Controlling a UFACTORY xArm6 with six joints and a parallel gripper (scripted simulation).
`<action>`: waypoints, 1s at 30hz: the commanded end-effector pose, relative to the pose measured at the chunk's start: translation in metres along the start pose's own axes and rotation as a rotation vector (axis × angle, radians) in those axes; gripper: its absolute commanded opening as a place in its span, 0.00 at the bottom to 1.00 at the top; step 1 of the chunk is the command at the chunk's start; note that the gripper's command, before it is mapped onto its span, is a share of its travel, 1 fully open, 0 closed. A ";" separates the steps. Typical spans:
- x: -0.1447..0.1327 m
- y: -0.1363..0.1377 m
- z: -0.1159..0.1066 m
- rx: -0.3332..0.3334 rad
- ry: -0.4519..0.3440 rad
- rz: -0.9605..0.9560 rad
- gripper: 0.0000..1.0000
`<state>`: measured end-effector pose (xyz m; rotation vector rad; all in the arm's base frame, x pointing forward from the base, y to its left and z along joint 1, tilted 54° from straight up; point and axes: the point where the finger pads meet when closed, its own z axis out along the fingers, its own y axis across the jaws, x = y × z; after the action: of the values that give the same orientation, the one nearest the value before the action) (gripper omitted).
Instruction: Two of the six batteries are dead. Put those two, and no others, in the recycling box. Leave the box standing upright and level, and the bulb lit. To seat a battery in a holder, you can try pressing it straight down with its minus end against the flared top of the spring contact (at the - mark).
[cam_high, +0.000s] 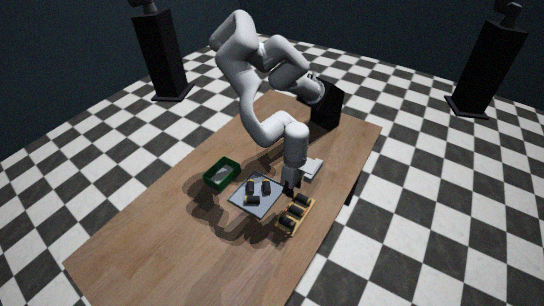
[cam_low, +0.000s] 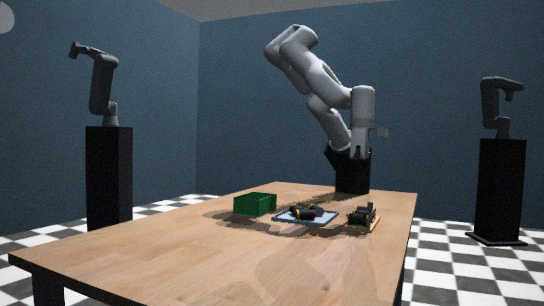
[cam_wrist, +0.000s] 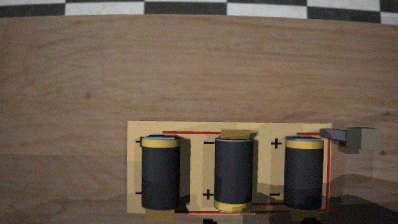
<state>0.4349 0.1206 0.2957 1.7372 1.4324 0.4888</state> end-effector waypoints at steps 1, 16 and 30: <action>-0.029 0.001 -0.001 -0.001 0.003 0.001 0.51; -0.148 -0.001 0.000 -0.001 0.003 0.001 0.51; -0.206 -0.001 0.001 -0.001 0.003 0.001 0.51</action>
<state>0.3819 -0.0604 0.3317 1.7321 1.3866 0.4644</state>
